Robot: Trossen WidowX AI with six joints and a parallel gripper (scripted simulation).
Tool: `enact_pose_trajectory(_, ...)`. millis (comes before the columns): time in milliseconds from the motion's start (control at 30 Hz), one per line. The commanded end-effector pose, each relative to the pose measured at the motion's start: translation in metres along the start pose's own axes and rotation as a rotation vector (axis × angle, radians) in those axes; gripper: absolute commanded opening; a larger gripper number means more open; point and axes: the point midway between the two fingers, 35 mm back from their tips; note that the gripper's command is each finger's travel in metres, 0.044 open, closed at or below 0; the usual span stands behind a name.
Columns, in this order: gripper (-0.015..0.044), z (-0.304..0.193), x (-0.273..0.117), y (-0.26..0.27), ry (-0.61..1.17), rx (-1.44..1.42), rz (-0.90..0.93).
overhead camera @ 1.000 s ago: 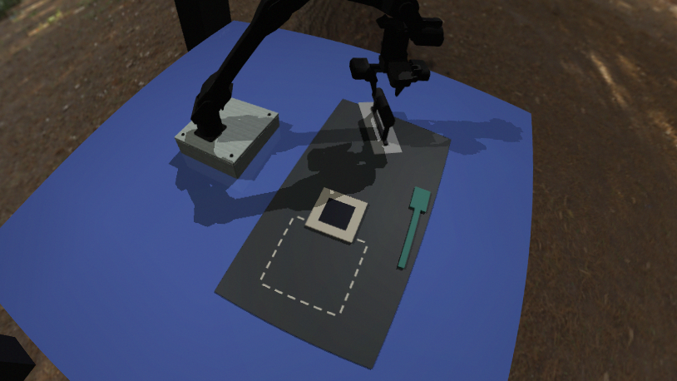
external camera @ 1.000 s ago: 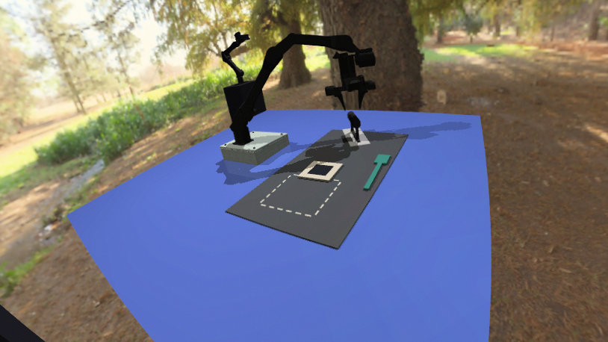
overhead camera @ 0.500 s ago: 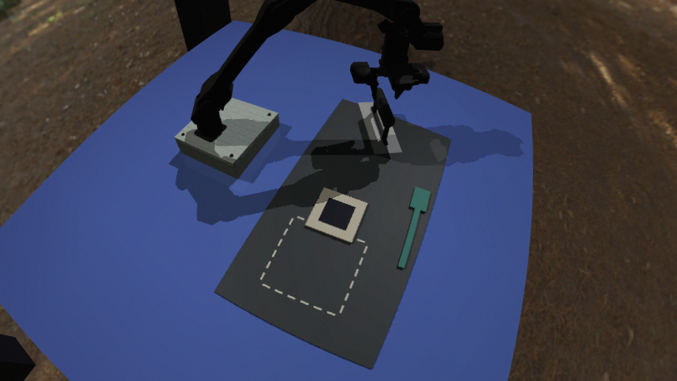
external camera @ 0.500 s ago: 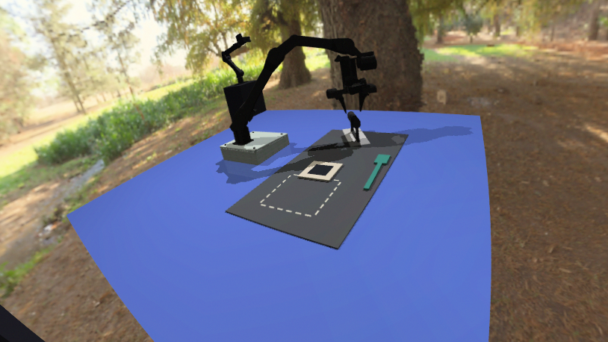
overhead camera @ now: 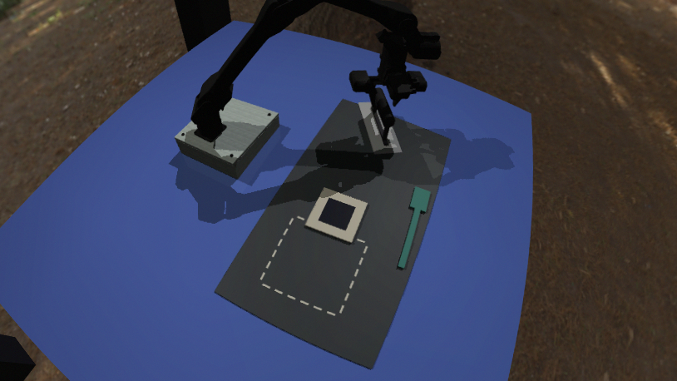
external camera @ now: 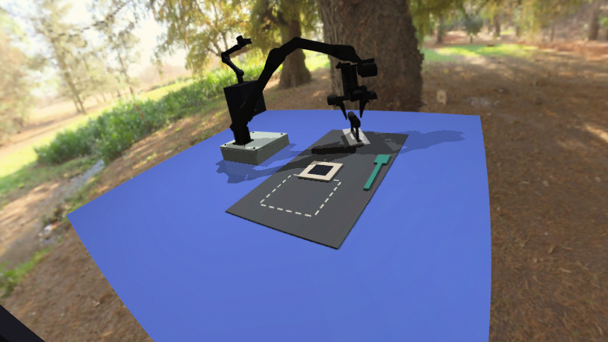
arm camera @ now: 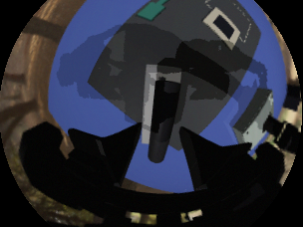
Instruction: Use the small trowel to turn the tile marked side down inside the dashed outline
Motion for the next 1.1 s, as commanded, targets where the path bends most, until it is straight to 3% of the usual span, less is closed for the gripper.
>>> enact_pose_trajectory(0, 0.027, 0.0001, 0.0052, -0.0002, -0.002, -0.002, 0.001)
enact_pose_trajectory(167, 0.027, 0.0001, 0.0107, -0.0005, -0.002, -0.002, 0.001)
enact_pose_trajectory(367, 0.0132, 0.0001, 0.0107, -0.0005, -0.002, -0.002, 0.001)
enact_pose_trajectory(1067, 0.013, 0.0001, 0.0107, -0.0005, -0.002, -0.002, 0.001)
Point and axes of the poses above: the point midway between the two fingers, 35 mm back from their tips, its own x axis out along the fingers, its own y axis across the jaws, z = x × y
